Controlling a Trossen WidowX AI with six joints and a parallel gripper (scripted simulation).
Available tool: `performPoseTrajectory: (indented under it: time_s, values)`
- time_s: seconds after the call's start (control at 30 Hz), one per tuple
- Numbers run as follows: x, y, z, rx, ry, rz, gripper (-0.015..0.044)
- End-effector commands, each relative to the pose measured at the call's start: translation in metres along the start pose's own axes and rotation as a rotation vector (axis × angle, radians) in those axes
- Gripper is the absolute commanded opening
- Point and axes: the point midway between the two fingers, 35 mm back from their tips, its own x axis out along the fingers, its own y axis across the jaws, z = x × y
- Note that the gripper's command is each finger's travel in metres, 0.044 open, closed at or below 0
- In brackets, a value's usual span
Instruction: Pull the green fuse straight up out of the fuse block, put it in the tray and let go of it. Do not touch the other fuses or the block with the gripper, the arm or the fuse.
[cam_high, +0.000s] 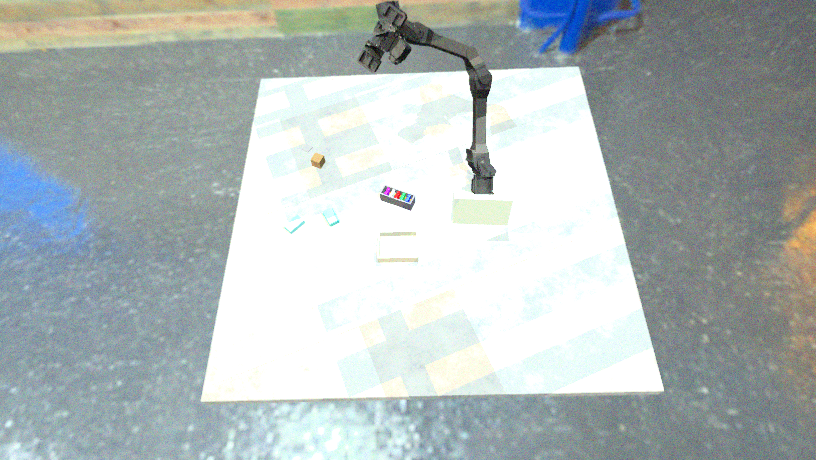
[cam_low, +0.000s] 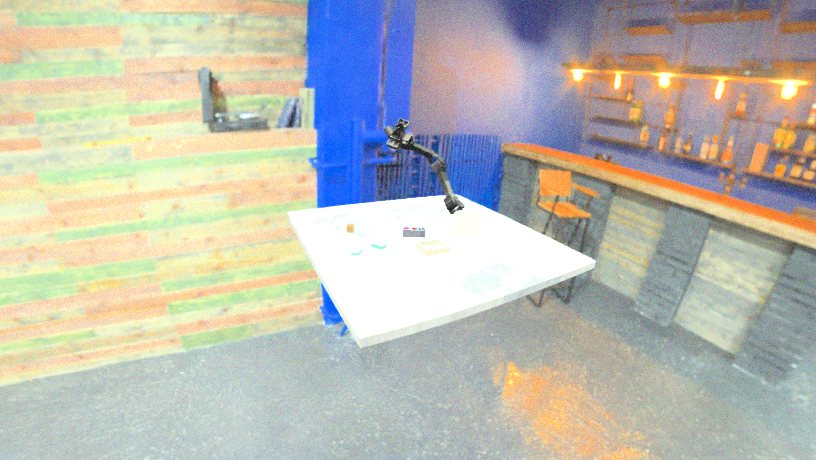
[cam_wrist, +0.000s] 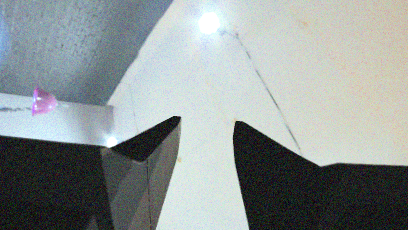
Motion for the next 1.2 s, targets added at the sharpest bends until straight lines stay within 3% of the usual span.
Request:
performPoseTrajectory:
  time_s: [0.0,0.07,0.4,0.7,0.93,1.17]
  values:
    - [0.001,0.003,0.000,0.015,0.001,0.008,0.0109]
    - [0.008,0.025,0.002,0.131,0.014,0.071,0.0073]
    - [0.030,0.185,0.055,0.889,0.173,0.588,0.0073]
    - [-0.001,0.298,0.144,1.344,0.480,1.152,0.0073]
    - [-0.062,0.348,0.216,1.417,0.883,1.620,0.0073]
    - [-0.138,0.359,0.264,1.109,1.381,1.968,0.0073]
